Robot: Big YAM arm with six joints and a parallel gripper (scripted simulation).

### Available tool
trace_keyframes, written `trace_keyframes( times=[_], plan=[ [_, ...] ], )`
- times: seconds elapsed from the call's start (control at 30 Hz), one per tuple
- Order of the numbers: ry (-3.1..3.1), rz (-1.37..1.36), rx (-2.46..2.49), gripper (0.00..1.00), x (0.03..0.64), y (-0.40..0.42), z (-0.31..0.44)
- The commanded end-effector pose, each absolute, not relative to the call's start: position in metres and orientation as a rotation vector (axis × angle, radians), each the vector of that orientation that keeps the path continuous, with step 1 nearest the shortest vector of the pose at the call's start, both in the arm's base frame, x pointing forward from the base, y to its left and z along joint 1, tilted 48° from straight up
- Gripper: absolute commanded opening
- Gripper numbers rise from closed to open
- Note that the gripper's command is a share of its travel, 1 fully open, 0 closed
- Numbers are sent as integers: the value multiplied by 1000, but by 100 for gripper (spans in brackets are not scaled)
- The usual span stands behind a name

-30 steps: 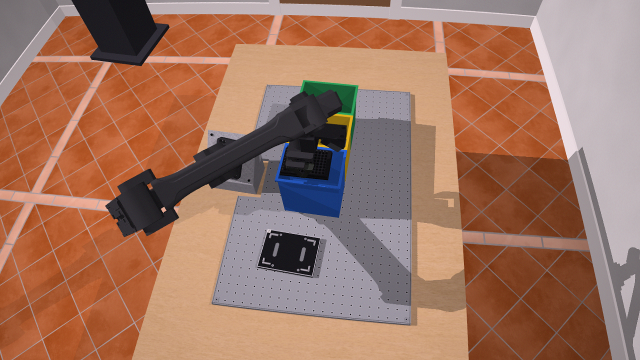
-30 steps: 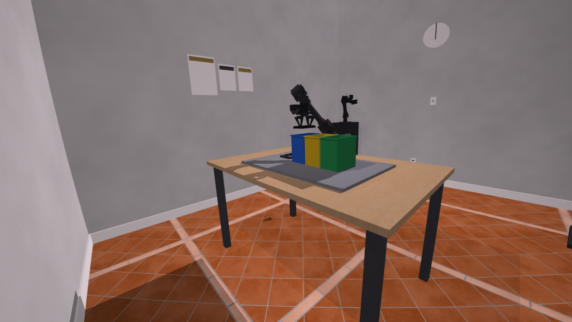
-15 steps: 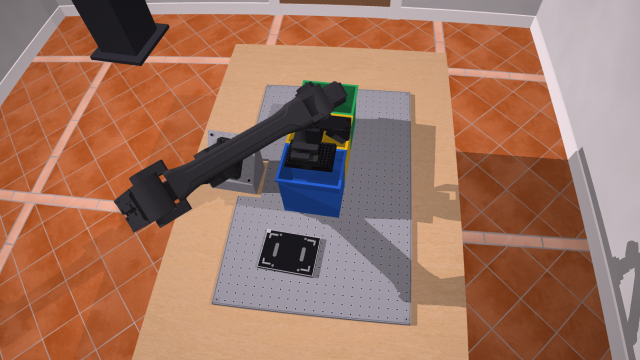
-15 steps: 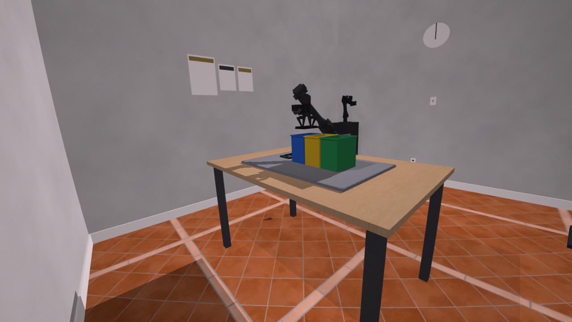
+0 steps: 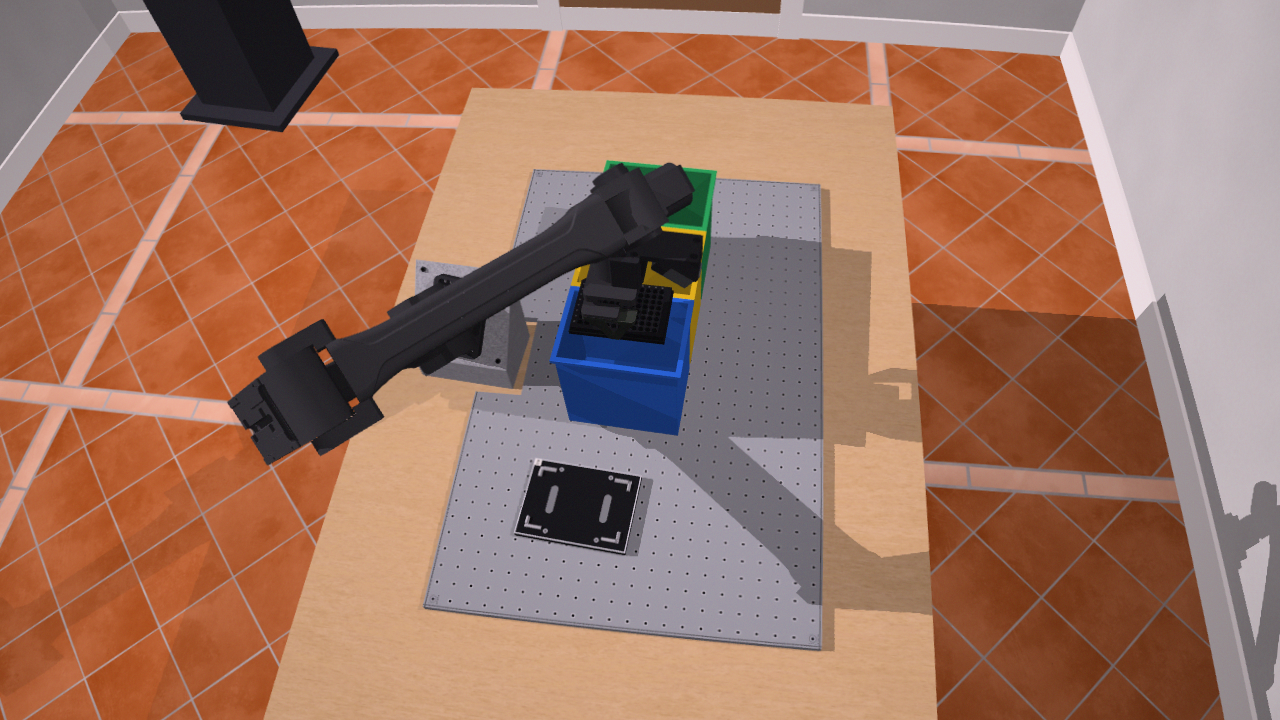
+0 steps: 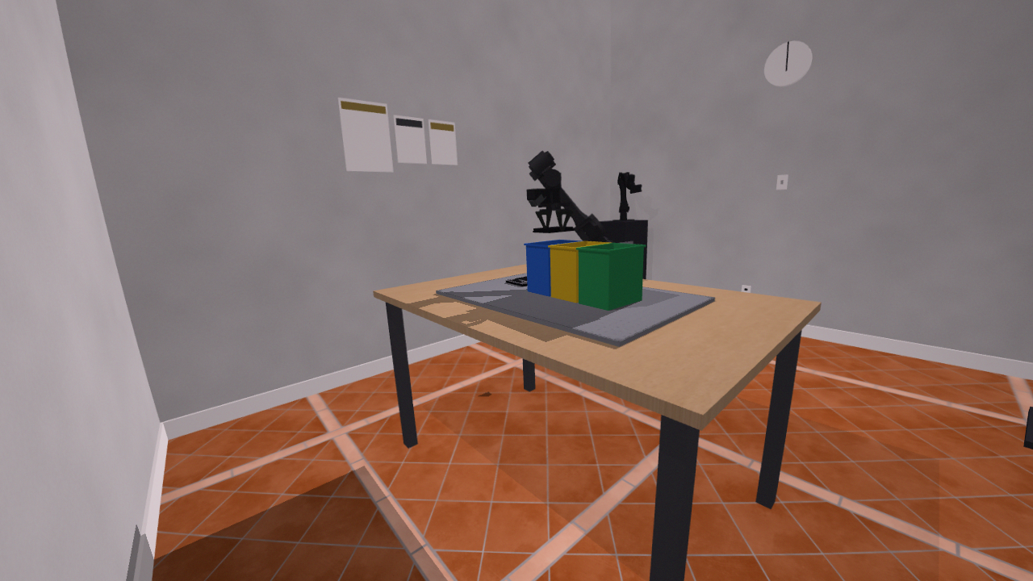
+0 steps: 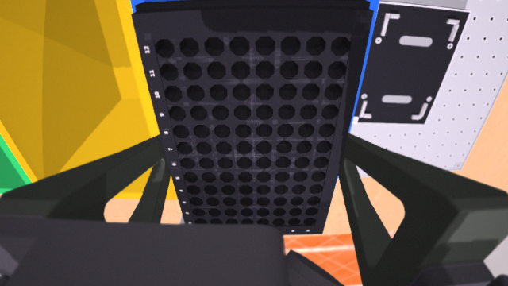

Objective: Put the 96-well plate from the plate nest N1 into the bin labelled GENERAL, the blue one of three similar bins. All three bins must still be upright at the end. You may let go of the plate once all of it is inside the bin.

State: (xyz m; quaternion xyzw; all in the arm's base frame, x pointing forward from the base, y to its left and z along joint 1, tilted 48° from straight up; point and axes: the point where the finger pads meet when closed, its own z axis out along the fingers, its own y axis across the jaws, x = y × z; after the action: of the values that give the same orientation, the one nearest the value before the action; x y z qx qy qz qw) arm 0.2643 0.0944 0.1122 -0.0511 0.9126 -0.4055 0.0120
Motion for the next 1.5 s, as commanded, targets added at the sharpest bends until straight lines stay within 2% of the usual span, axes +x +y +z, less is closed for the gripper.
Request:
trace_keyframes(
  times=[0.0,1.47],
  plan=[
    [2834,-1228,-144,0,272,103,118],
    [2843,-1245,-142,0,268,69,90]
  ],
)
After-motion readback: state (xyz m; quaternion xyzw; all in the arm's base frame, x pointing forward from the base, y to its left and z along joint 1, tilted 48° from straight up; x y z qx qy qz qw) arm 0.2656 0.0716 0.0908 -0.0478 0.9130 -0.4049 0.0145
